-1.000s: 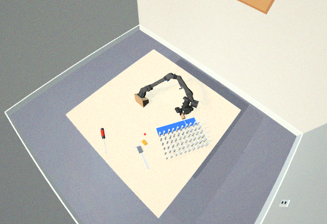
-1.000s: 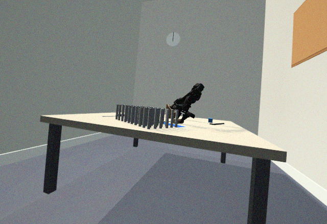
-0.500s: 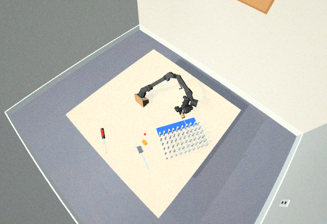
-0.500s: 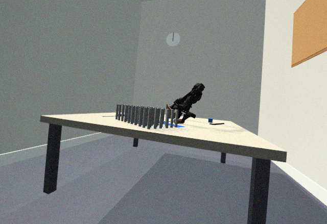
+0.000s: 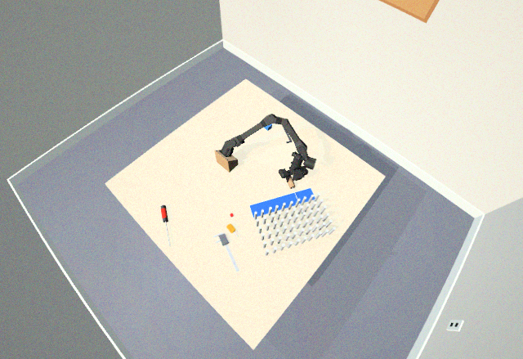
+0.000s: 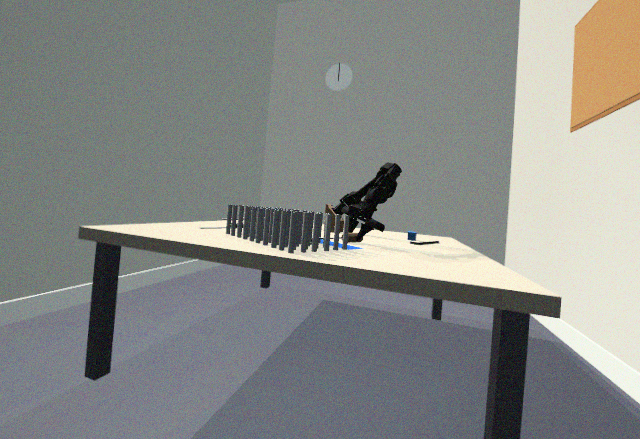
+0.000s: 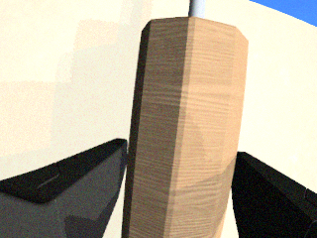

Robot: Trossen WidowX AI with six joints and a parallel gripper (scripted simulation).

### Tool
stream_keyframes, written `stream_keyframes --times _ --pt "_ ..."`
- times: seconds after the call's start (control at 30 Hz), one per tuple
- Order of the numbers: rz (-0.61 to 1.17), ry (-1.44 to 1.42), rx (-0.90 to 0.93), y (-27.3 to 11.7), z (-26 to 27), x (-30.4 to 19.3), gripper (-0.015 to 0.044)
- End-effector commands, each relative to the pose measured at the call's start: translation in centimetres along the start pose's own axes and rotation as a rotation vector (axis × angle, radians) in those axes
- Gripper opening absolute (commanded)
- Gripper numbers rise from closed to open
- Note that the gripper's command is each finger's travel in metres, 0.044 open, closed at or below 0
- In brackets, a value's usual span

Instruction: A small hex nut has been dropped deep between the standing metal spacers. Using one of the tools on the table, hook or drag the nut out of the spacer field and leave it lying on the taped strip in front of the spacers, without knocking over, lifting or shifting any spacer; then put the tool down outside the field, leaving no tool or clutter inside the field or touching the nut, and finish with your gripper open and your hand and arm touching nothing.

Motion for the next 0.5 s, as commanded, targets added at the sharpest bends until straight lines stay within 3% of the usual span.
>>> stream_keyframes --times 0.0,0.47 --pt "-0.003 0.006 -0.001 -0.12 -0.11 -0.29 0.0000" --pt "-0.003 0.006 -0.001 -0.40 -0.32 -1.28 0.0000"
Point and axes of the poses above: the point midway between the two fingers, 35 mm back from their tips, its own y axis out along the fingers, its own z axis across the jaws, x = y × z, the point moved 5 cm from there along -y, back along the fingers, and after that the axes turned 12 degrees about y, right-handed, at the moved point
